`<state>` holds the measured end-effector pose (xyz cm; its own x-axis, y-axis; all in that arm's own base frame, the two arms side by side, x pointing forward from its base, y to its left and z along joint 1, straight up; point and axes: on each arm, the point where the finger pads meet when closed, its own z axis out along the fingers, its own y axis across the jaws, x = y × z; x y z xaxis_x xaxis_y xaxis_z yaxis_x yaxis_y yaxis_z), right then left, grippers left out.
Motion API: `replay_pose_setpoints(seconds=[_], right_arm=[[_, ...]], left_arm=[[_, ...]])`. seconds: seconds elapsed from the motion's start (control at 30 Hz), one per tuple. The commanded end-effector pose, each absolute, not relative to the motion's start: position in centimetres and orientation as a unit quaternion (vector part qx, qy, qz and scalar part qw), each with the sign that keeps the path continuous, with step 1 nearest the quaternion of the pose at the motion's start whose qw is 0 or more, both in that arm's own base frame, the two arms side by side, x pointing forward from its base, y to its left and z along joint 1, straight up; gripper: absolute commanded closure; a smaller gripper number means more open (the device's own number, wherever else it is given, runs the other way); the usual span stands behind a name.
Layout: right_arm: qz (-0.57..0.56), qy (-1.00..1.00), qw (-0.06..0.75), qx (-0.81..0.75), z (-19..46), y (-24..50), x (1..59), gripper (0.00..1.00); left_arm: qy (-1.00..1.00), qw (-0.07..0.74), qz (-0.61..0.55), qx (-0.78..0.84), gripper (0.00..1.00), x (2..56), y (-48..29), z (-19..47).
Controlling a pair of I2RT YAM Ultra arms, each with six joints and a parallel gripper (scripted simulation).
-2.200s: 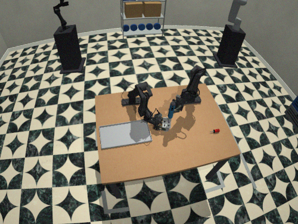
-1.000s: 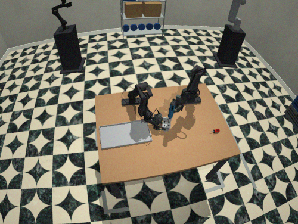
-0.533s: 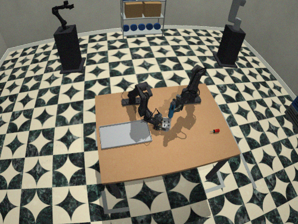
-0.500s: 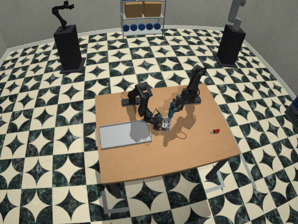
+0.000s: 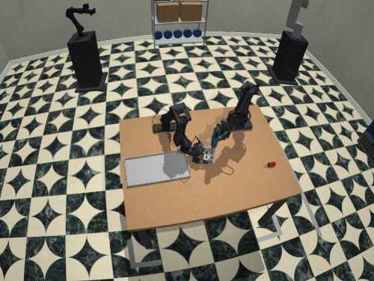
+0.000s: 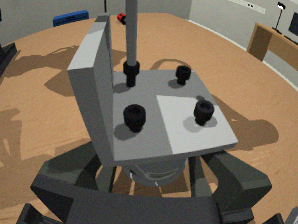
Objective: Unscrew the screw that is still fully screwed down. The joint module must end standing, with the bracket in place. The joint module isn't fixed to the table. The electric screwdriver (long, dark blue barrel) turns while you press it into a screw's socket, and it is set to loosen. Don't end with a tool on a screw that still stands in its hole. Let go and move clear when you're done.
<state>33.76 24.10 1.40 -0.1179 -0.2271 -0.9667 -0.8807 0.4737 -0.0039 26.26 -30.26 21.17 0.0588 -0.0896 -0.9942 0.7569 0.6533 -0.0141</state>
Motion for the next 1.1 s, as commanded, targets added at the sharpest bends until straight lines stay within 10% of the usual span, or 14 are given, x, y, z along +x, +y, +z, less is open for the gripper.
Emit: replay_pose_setpoints(seconds=[0.0,1.07], right_arm=[[0.316,0.679,0.519,-0.412,0.91,24.76,34.01,0.41],[0.316,0.679,0.519,-0.412,0.91,24.76,34.01,0.41]], left_arm=[[0.561,0.715,-0.336,0.249,0.58,26.44,-30.29,25.94],[0.555,0.719,-0.338,0.247,0.58,26.43,-30.32,26.56]])
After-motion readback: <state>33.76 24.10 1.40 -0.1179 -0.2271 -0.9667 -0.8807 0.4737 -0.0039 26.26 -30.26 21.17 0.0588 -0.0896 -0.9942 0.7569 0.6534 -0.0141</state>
